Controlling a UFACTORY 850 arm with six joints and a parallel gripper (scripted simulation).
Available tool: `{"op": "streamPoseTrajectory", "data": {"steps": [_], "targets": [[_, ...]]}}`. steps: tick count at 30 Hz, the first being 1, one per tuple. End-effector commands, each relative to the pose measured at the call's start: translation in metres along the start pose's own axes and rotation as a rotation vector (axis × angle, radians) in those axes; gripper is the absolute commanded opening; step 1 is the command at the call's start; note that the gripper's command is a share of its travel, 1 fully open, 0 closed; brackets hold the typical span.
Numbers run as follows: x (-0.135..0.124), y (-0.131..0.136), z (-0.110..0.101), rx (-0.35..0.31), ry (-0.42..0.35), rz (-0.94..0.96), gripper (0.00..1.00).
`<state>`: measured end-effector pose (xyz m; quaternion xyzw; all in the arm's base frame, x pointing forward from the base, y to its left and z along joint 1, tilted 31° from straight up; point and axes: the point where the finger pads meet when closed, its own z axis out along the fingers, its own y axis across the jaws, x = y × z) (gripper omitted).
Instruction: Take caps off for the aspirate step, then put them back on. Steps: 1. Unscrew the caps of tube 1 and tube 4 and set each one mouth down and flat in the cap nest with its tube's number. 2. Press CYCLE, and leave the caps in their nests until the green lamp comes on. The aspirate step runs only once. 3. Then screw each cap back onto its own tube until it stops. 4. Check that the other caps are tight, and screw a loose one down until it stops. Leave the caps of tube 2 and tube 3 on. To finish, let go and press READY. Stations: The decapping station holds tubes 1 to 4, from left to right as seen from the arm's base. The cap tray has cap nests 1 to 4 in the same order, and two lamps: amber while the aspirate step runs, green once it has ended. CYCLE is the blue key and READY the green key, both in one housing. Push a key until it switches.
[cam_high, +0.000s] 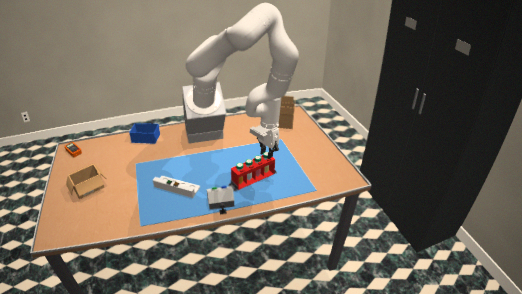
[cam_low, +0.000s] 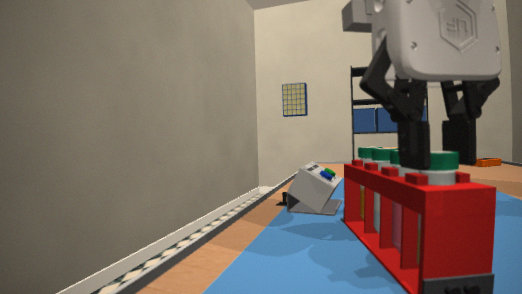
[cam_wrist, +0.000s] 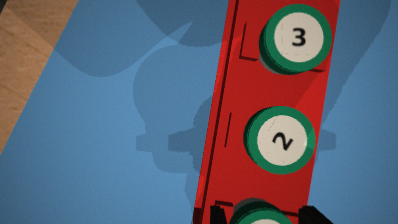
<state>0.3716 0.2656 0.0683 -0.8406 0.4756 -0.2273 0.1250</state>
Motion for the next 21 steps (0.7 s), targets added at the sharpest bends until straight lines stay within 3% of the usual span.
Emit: {"op": "streamPoseTrajectory", "data": {"steps": [1,15,17,19,21], "targets": [[-0.0001,-0.0002,-0.0002,0.031,-0.023,0.210,0.46],[-0.0001,-0.0002,-0.0002,0.023,-0.031,0.791,0.46],[-0.0001,-0.0002,-0.0002,0.023,-0.031,0.791,0.46],[-0.0001,-0.0002,-0.0002,0.020,-0.033,0.942,0.46],[-0.0001,-0.0002,-0.0001,0.021,-0.033,0.947,0.46]]}}
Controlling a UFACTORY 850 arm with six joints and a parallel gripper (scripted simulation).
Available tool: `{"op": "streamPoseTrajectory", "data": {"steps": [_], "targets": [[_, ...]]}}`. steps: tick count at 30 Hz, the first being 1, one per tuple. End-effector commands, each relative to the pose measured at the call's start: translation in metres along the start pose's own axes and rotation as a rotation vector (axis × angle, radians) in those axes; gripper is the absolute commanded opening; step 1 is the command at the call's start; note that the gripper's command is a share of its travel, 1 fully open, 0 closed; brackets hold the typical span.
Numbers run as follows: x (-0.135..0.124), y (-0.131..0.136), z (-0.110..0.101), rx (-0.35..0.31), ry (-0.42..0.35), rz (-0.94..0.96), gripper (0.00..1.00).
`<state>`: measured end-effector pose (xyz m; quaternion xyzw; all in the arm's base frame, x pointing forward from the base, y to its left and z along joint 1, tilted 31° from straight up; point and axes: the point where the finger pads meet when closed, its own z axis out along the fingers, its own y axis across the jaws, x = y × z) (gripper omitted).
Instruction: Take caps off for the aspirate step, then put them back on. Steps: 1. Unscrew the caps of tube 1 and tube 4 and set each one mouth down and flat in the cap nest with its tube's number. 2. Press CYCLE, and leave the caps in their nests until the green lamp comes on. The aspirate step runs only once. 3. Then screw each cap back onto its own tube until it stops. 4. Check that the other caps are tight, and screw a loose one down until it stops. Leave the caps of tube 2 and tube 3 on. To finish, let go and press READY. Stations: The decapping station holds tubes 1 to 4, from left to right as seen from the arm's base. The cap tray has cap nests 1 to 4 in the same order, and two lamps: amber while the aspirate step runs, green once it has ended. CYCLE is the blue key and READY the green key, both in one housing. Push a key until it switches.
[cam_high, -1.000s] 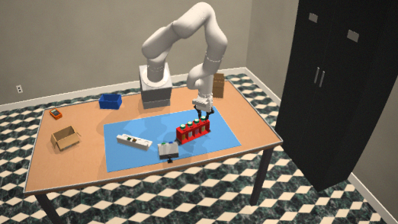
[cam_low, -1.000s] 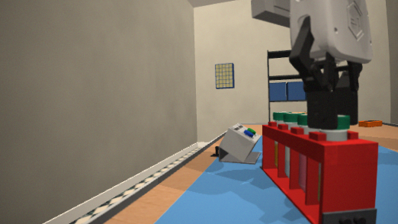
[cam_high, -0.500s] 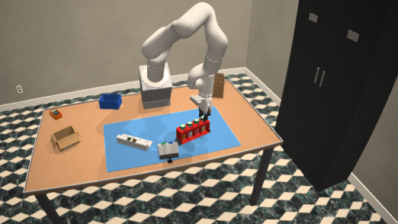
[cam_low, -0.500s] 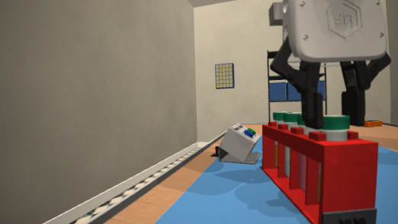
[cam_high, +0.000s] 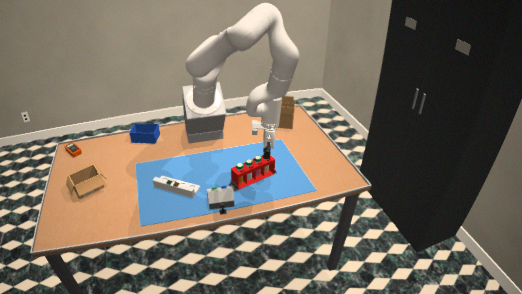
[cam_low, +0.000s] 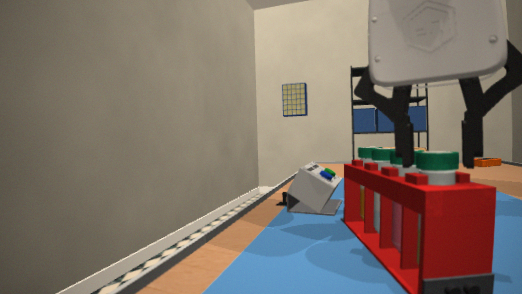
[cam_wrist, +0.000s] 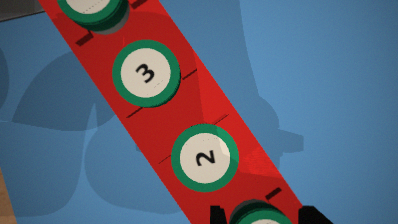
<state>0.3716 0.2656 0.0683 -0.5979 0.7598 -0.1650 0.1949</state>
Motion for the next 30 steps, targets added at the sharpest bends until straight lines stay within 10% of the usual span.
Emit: {"op": "streamPoseTrajectory", "data": {"steps": [1,7,8,22,30], "targets": [[-0.0002,0.0000,-0.0001,0.011,-0.051,0.172,0.46],[-0.0001,0.0000,-0.0001,0.011,-0.051,0.172,0.46],[-0.0001,0.0000,-0.0001,0.011,-0.051,0.172,0.00],[-0.0001,0.0000,-0.0001,0.011,-0.051,0.172,0.00],[0.0000,0.0000,-0.0002,0.019,-0.049,-0.128,0.00]]}}
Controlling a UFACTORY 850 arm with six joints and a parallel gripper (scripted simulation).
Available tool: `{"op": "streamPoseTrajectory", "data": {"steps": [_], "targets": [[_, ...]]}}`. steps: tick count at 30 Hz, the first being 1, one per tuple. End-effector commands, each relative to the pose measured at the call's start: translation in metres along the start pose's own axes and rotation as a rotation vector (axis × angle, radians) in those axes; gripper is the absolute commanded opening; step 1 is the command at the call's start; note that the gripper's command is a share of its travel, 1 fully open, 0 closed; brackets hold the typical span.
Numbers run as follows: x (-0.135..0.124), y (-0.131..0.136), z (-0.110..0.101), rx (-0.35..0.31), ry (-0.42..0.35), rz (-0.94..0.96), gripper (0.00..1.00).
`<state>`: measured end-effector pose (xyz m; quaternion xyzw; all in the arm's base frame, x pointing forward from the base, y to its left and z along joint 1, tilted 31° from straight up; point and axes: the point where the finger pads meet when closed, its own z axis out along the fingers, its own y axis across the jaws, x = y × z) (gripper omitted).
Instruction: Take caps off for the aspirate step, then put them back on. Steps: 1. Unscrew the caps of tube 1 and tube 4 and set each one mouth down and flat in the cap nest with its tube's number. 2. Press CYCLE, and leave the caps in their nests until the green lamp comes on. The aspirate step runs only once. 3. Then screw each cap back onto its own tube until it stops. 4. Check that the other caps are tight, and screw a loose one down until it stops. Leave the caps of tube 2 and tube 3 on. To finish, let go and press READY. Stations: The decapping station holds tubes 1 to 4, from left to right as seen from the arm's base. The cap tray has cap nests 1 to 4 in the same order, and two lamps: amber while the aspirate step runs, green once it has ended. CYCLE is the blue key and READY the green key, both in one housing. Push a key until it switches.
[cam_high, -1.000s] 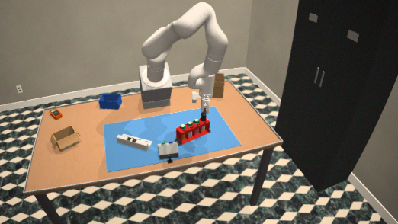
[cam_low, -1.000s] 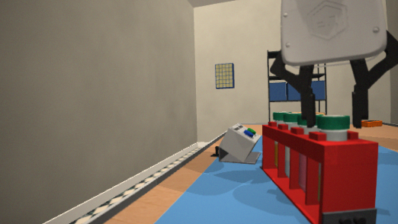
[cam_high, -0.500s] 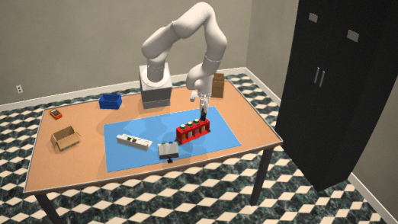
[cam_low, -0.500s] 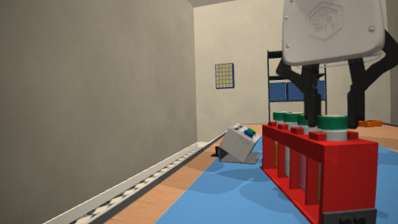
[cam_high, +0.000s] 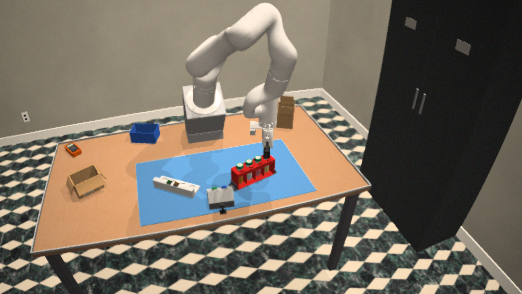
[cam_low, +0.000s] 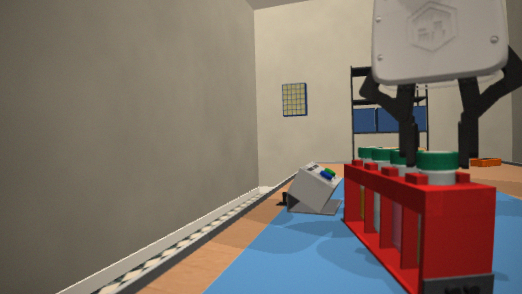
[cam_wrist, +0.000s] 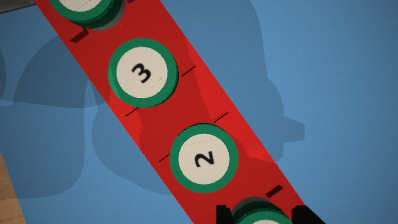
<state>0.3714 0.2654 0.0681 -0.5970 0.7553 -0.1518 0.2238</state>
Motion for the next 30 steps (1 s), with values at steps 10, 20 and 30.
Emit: {"op": "streamPoseTrajectory", "data": {"steps": [10,20,30], "targets": [[-0.0004,-0.0002,-0.0005,-0.004,0.010,-0.589,0.00],[-0.0004,-0.0003,-0.0007,-0.006,0.010,-0.939,0.00],[-0.0004,-0.0003,-0.0009,-0.008,0.009,-1.339,0.00]]}}
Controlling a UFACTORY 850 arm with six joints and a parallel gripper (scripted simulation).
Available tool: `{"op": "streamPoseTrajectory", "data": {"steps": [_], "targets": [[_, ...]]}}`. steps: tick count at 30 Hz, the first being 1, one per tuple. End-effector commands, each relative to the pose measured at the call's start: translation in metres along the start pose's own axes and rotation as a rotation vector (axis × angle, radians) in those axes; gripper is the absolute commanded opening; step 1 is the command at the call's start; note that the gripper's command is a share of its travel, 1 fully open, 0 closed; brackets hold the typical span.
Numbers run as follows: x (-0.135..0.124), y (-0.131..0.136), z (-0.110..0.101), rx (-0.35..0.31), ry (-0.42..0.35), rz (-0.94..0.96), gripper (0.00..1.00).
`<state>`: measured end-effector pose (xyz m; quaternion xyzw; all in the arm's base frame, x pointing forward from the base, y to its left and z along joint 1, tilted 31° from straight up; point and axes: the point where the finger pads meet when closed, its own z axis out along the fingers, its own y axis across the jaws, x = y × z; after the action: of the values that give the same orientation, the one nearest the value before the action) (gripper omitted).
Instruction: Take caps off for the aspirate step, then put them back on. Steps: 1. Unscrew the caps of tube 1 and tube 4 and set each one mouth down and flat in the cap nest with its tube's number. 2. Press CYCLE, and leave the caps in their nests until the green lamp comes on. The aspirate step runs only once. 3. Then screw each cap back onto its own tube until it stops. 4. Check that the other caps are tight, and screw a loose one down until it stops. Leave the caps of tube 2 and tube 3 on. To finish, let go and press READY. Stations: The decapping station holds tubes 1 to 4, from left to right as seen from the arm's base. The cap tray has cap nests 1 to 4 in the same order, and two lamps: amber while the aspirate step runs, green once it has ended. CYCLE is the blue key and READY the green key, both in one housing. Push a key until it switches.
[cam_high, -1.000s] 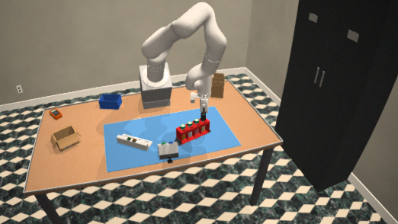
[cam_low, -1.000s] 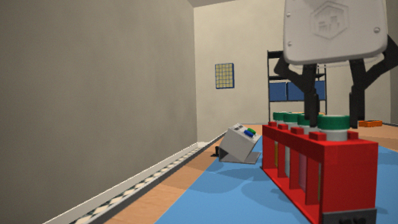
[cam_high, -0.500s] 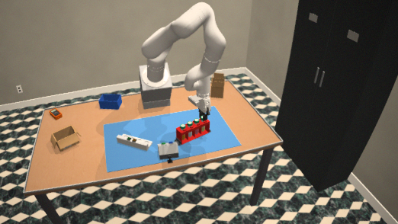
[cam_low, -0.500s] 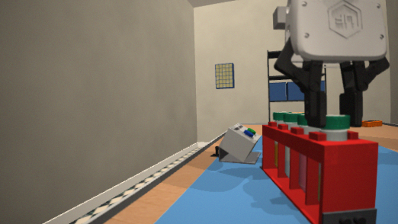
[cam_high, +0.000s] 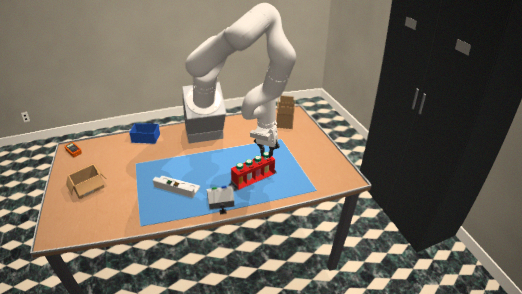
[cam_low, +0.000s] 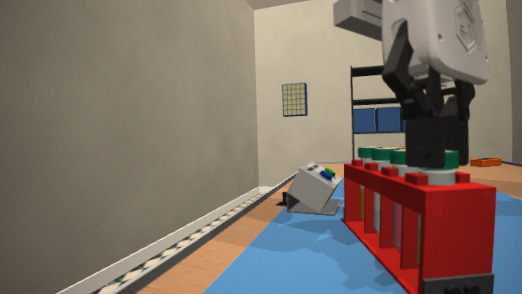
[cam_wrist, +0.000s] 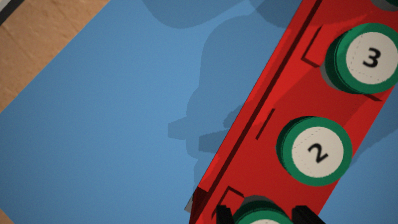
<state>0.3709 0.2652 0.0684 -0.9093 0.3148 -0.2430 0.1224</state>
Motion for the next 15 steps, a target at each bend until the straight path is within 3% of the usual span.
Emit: {"op": "streamPoseTrajectory", "data": {"steps": [1,10,11,15], "targets": [[0.0001,-0.0008,-0.0004,-0.038,0.019,-0.261,0.00],[0.0001,-0.0008,-0.0004,-0.039,0.018,-0.281,0.00],[0.0001,-0.0008,-0.0004,-0.039,0.018,-0.281,0.46],[0.0001,-0.0007,-0.0004,-0.039,0.018,-0.281,0.46]]}}
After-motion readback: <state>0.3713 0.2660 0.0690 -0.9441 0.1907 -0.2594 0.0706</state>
